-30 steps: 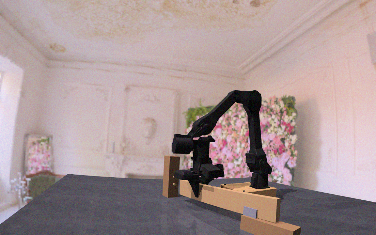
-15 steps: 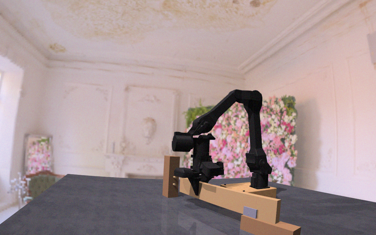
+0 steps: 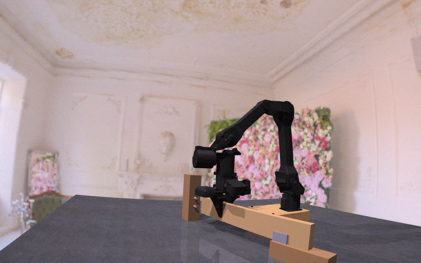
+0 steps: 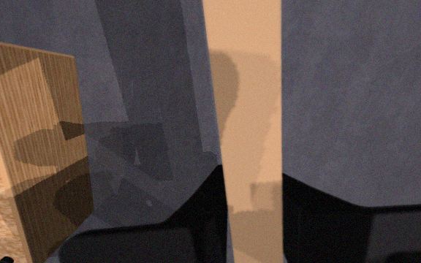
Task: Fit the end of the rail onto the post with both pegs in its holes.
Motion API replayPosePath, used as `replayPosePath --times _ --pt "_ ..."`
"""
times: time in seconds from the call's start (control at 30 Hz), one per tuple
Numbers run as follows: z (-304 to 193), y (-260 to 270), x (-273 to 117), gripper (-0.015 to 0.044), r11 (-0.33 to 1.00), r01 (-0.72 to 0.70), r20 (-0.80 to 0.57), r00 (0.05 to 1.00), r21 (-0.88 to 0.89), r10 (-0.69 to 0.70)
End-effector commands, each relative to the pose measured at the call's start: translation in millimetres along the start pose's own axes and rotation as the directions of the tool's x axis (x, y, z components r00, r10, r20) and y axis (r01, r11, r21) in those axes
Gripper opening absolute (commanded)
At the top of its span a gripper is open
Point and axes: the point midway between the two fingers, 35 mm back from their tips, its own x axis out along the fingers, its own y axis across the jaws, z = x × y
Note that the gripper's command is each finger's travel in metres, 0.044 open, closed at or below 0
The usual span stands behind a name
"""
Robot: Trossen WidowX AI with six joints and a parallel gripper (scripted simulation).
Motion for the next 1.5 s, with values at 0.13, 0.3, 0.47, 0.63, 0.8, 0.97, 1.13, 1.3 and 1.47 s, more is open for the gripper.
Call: replayPosePath --times 0.13,0.3,0.47,0.63,0.8,0.97,1.13,1.3,1.47 --pt "0.2 -1.7 2.2 0.0000 1.000 0.009 0.003 1.000 0.002 -0.009" --pt "0.2 -1.3 1.4 0.0000 1.000 0.009 0.003 1.000 0.002 -0.009" --pt "0.2 -0.9 -0.1 0.0000 1.000 0.009 0.002 1.000 0.002 -0.009" --pt "0.2 -0.5 -0.6 0.0000 1.000 0.009 0.002 1.000 0.002 -0.009" --pt "0.2 -0.2 0.3 0.0000 1.000 0.009 0.002 1.000 0.002 -0.009" --pt "0.2 -0.1 1.7 0.0000 1.000 0.009 0.002 1.000 0.002 -0.009" --pt "0.0 0.0 2.0 0.0000 1.000 0.009 0.002 1.000 0.002 -0.009" --pt "-1.1 0.2 1.8 0.0000 1.000 0.009 0.002 1.000 0.002 -0.009" --pt "-2.6 0.4 1.3 0.0000 1.000 0.009 0.002 1.000 0.002 -0.009"
